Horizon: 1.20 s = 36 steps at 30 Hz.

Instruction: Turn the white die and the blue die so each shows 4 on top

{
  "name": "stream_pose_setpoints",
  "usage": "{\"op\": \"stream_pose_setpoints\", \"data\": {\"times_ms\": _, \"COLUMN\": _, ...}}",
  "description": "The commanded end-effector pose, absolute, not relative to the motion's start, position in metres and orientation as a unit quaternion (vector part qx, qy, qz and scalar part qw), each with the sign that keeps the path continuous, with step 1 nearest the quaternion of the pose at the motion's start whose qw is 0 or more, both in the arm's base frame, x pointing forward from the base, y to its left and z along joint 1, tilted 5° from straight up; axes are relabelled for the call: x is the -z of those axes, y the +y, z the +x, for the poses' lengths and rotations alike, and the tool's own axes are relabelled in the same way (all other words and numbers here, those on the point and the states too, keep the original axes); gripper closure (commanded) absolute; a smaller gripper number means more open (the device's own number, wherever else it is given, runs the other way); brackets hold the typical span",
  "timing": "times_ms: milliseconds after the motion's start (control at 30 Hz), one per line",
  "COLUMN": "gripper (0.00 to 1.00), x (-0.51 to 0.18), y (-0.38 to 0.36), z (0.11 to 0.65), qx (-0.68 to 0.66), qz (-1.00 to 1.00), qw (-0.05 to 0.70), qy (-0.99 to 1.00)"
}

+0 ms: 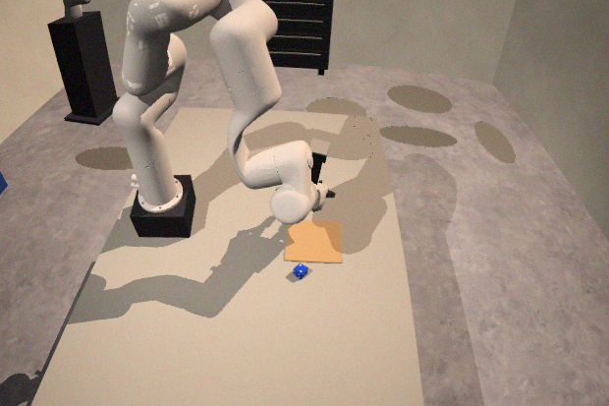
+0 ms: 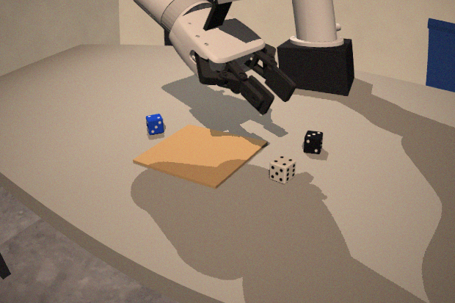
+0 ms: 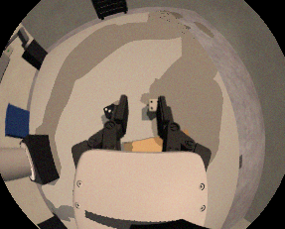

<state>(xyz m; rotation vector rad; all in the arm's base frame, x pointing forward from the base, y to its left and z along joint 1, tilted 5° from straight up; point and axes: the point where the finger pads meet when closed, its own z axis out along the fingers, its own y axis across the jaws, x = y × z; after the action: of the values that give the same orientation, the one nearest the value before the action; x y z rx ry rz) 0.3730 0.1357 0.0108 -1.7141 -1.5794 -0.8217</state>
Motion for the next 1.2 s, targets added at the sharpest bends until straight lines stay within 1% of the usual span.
{"op": "stream_pose_setpoints", "data": {"times_ms": 0, "gripper": 0.58, "x": -0.007, "y": 0.141, "z": 0.357, "qx": 0.236, "qz": -0.665, "qw": 0.341, "qy": -0.621}}
{"op": "stream_pose_setpoints", "data": {"times_ms": 133, "gripper": 0.58, "x": -0.005, "y": 0.141, "z": 0.353, "qx": 0.211, "qz": -0.669, "qw": 0.340, "qy": -0.626}}
{"op": "stream_pose_setpoints", "data": {"times_ms": 200, "gripper": 0.58, "x": -0.003, "y": 0.142, "z": 0.344, "qx": 0.157, "qz": -0.679, "qw": 0.332, "qy": -0.636}}
{"op": "stream_pose_setpoints", "data": {"times_ms": 300, "gripper": 0.58, "x": -0.001, "y": 0.141, "z": 0.341, "qx": 0.129, "qz": -0.684, "qw": 0.323, "qy": -0.642}}
{"op": "stream_pose_setpoints", "data": {"times_ms": 567, "gripper": 0.58, "x": 0.000, "y": 0.138, "z": 0.337, "qx": 0.029, "qz": -0.705, "qw": 0.262, "qy": -0.659}}
{"op": "stream_pose_setpoints", "data": {"times_ms": 667, "gripper": 0.58, "x": 0.000, "y": 0.138, "z": 0.338, "qx": 0.028, "qz": -0.705, "qw": 0.261, "qy": -0.659}}
{"op": "stream_pose_setpoints", "data": {"times_ms": 733, "gripper": 0.58, "x": -0.003, "y": 0.138, "z": 0.342, "qx": -0.009, "qz": -0.715, "qw": 0.216, "qy": -0.665}}
{"op": "stream_pose_setpoints", "data": {"times_ms": 833, "gripper": 0.58, "x": -0.004, "y": 0.139, "z": 0.345, "qx": -0.023, "qz": -0.720, "qw": 0.192, "qy": -0.667}}
{"op": "stream_pose_setpoints", "data": {"times_ms": 933, "gripper": 0.58, "x": -0.009, "y": 0.142, "z": 0.352, "qx": -0.041, "qz": -0.727, "qw": 0.146, "qy": -0.669}}
{"op": "stream_pose_setpoints", "data": {"times_ms": 967, "gripper": 0.58, "x": -0.009, "y": 0.142, "z": 0.353, "qx": -0.042, "qz": -0.728, "qw": 0.142, "qy": -0.670}}
{"op": "stream_pose_setpoints", "data": {"times_ms": 1000, "gripper": 0.58, "x": -0.012, "y": 0.145, "z": 0.357, "qx": -0.046, "qz": -0.731, "qw": 0.120, "qy": -0.670}}
{"op": "stream_pose_setpoints", "data": {"times_ms": 1033, "gripper": 0.58, "x": -0.012, "y": 0.145, "z": 0.358, "qx": -0.047, "qz": -0.731, "qw": 0.118, "qy": -0.670}}
{"op": "stream_pose_setpoints", "data": {"times_ms": 1167, "gripper": 0.58, "x": -0.022, "y": 0.156, "z": 0.371, "qx": -0.048, "qz": -0.739, "qw": 0.054, "qy": -0.670}}
